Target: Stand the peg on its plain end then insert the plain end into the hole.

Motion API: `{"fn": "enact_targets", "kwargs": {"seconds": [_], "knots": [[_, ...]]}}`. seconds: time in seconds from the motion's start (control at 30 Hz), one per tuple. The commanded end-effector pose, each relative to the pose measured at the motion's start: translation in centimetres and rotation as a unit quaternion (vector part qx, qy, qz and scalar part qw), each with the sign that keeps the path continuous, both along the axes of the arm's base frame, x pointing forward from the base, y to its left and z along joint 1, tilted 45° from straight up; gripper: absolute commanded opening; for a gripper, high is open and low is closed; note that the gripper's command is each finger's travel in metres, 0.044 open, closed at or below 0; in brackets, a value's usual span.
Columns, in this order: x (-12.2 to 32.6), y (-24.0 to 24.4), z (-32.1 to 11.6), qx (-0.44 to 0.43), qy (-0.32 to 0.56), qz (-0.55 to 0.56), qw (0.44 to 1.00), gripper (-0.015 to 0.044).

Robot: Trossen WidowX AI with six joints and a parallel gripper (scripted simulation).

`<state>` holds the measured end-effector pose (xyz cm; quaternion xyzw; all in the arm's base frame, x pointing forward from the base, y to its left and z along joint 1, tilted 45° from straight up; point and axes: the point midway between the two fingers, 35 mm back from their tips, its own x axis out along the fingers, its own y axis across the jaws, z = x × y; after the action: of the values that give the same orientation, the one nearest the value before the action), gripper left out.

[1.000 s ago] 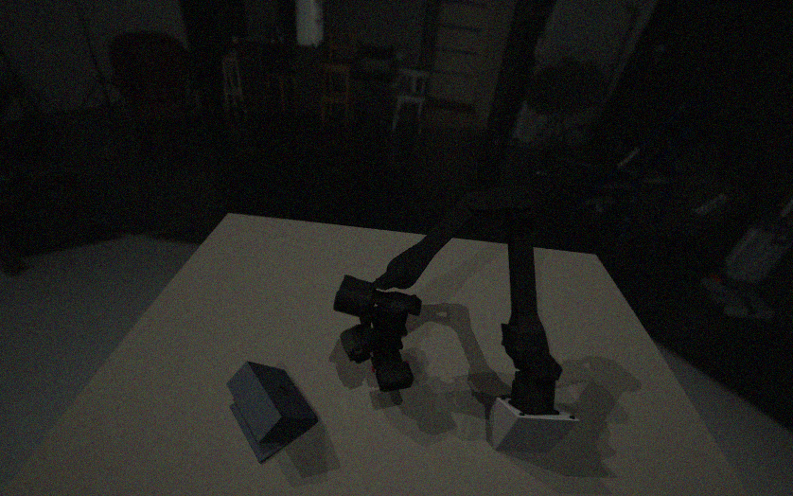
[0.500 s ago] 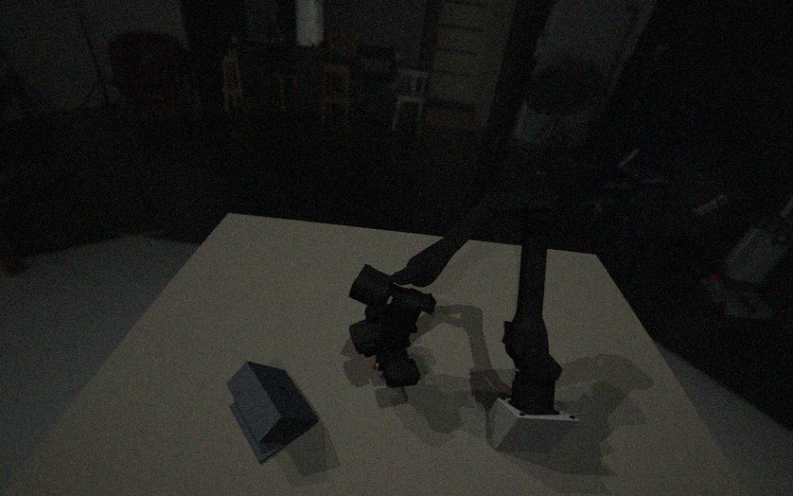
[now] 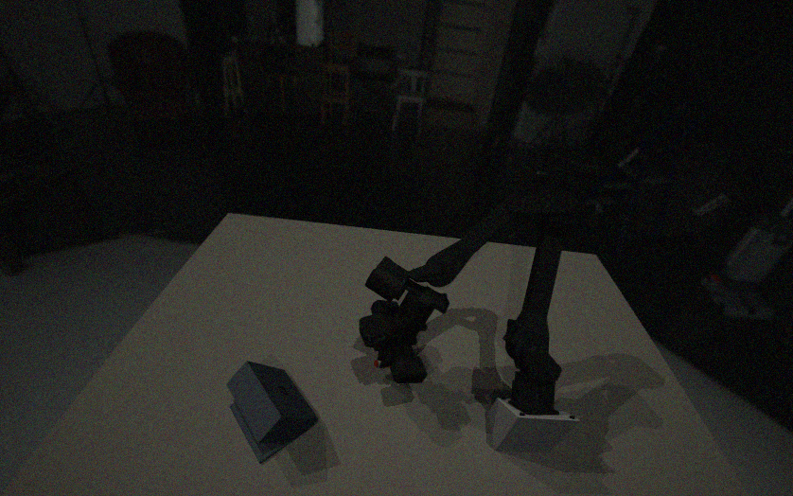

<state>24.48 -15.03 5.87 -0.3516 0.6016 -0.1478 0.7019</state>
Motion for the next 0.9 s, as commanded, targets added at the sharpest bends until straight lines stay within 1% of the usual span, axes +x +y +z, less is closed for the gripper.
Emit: {"fn": "enact_targets", "kwargs": {"seconds": [0.0,0.87], "knots": [[-0.2,0.1,0.1,0.004,-0.010,0.012,1.000,0.0049],[-1.5,0.7,1.1,0.028,-0.089,0.088,0.992,0.0049]]}}
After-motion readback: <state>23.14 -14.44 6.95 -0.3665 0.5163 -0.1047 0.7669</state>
